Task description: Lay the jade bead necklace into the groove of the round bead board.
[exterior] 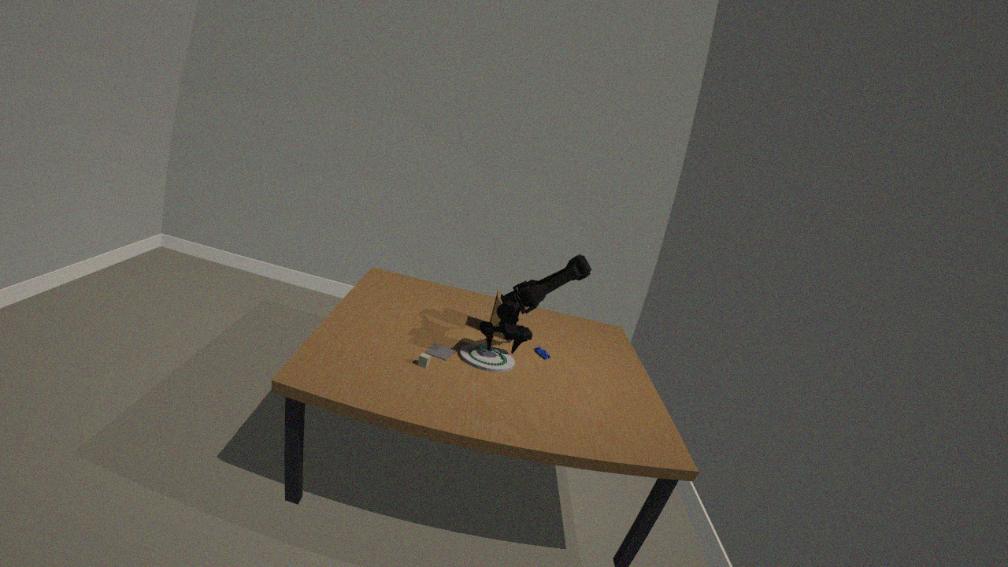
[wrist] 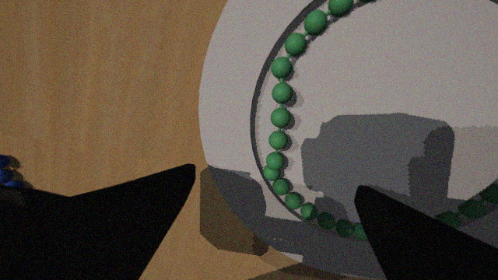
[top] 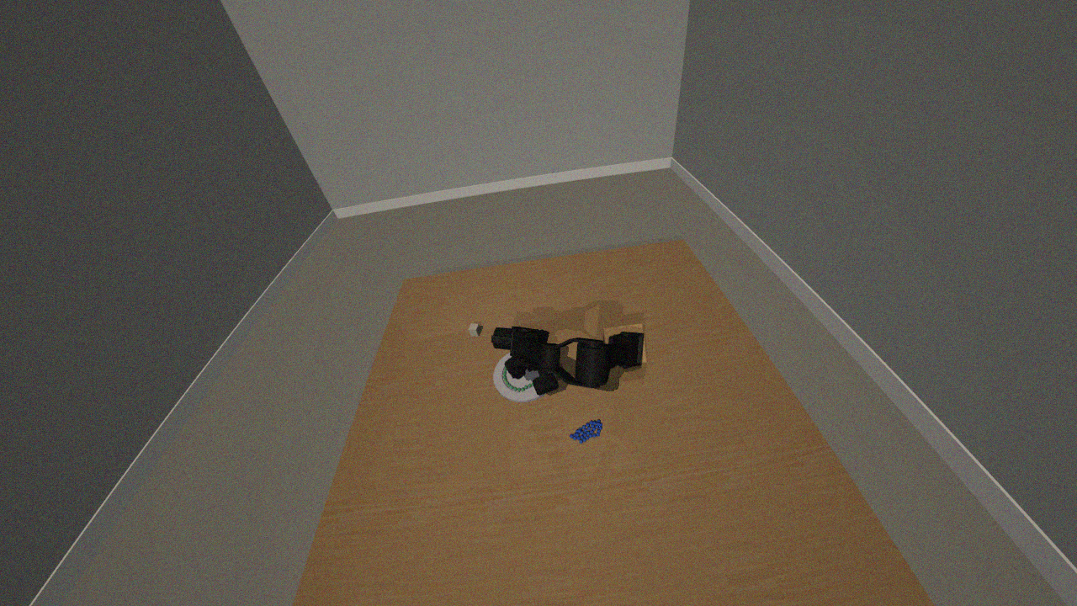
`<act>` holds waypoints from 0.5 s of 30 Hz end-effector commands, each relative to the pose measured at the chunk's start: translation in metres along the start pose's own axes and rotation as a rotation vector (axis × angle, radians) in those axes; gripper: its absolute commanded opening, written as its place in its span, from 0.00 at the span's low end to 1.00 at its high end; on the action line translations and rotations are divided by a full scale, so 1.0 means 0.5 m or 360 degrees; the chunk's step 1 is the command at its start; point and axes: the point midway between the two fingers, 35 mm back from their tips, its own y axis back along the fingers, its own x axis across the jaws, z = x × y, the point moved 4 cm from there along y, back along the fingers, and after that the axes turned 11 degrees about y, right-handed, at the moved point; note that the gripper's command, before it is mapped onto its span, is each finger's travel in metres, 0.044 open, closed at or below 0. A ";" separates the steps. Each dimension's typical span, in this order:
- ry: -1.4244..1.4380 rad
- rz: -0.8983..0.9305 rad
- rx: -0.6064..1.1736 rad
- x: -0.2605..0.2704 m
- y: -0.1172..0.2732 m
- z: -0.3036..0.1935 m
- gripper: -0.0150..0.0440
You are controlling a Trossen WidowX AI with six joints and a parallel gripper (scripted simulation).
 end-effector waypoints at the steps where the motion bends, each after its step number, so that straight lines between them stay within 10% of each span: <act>1: 0.0010 -0.0003 -0.0006 0.001 0.004 0.001 1.00; 15: 0.0008 -0.0004 -0.0006 0.000 0.006 0.002 0.96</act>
